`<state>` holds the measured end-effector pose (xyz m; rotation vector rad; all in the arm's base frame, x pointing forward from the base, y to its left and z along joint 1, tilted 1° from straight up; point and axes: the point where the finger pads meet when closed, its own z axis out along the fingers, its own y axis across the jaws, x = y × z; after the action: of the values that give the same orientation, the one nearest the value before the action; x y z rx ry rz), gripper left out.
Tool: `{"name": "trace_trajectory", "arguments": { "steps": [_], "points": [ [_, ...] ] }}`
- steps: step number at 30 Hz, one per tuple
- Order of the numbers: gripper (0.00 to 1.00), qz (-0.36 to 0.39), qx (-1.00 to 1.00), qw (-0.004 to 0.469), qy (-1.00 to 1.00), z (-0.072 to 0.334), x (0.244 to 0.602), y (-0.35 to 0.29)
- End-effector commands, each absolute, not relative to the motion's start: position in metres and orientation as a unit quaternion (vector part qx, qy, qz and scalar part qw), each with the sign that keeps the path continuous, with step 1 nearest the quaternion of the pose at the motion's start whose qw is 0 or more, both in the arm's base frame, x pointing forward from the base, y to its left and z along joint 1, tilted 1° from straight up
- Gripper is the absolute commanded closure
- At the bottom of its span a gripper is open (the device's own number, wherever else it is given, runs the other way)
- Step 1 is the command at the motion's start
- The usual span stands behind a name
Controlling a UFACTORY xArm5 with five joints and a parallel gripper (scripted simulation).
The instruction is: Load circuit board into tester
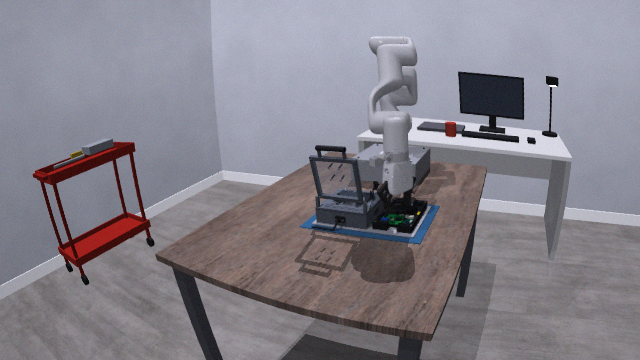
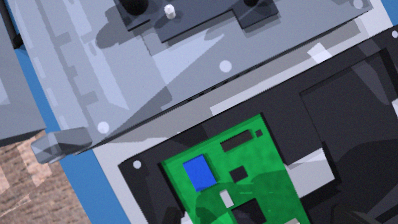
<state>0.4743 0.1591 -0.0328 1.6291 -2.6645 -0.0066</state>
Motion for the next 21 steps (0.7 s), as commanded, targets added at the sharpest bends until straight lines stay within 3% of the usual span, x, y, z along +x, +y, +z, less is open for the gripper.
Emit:
{"name": "trace_trajectory", "arguments": {
  "steps": [1,21],
  "points": [
    [0.00,-0.001,0.485,0.007,-0.874,-0.0314,0.4758,0.1596],
    [0.00,0.001,0.241,0.007,-0.971,-0.0314,0.4758,0.1596]
  ]
}}
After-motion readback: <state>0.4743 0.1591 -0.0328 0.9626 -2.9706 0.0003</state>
